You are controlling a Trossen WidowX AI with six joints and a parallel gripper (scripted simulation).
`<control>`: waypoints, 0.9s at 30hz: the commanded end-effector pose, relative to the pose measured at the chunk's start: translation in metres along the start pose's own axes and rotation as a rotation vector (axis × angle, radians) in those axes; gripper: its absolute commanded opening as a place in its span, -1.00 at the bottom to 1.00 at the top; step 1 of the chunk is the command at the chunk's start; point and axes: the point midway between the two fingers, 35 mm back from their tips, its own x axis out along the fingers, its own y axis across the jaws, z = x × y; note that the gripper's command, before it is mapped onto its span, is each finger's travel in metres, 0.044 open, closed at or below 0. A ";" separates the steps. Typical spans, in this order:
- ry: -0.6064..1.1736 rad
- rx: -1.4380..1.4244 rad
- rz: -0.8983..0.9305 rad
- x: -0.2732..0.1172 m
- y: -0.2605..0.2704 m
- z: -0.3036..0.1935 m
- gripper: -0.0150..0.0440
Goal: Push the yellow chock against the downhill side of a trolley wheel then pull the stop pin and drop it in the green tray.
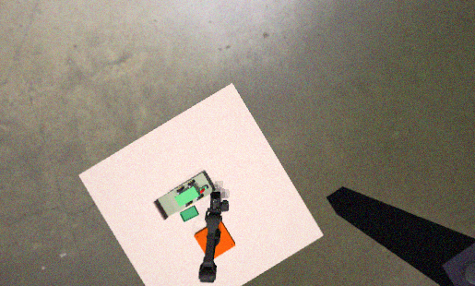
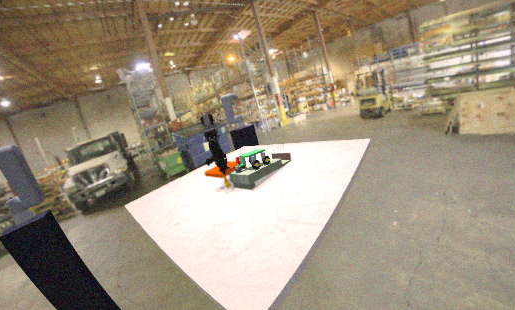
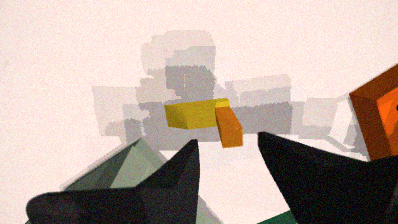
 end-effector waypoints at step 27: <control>-0.002 -0.003 -0.012 0.035 -0.003 0.000 0.15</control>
